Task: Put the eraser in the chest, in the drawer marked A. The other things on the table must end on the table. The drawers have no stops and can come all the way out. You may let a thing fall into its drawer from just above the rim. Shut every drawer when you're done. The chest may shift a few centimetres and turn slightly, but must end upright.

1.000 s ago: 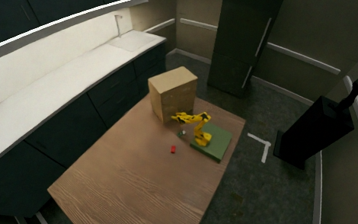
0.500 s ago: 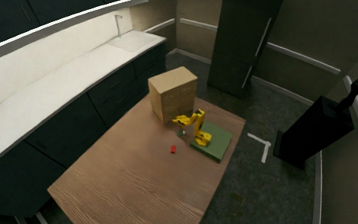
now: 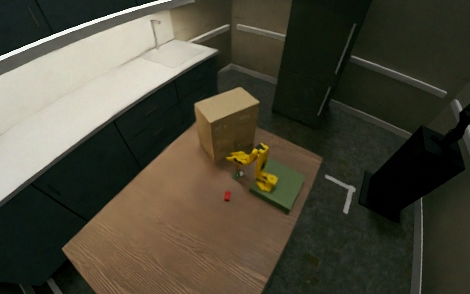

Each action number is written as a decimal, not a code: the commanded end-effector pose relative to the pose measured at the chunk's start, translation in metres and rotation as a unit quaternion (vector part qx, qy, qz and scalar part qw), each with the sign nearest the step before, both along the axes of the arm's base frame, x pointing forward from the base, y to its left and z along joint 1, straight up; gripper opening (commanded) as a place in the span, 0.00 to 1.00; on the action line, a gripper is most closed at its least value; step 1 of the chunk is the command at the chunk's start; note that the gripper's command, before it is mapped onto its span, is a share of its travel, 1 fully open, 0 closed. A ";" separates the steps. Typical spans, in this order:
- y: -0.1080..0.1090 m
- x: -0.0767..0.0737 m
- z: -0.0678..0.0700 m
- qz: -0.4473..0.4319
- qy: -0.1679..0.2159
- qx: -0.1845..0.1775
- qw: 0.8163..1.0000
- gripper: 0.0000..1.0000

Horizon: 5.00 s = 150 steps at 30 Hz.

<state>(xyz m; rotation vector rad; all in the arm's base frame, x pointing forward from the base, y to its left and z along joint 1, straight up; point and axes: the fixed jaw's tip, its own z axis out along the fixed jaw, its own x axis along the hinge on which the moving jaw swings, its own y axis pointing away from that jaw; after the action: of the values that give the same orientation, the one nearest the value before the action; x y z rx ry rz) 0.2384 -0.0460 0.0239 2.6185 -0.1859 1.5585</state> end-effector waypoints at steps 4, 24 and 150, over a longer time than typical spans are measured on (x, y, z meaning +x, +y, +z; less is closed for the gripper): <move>-0.003 0.001 -0.001 -0.006 -0.002 -0.002 1.000 0.21; -0.005 0.001 -0.001 -0.009 -0.002 -0.002 1.000 0.21; -0.019 0.031 -0.023 -0.024 -0.002 -0.001 1.000 0.00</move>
<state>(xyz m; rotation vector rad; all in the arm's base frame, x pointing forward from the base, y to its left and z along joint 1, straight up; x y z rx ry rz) 0.2716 -0.0561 0.0024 2.6111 -0.2170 1.5642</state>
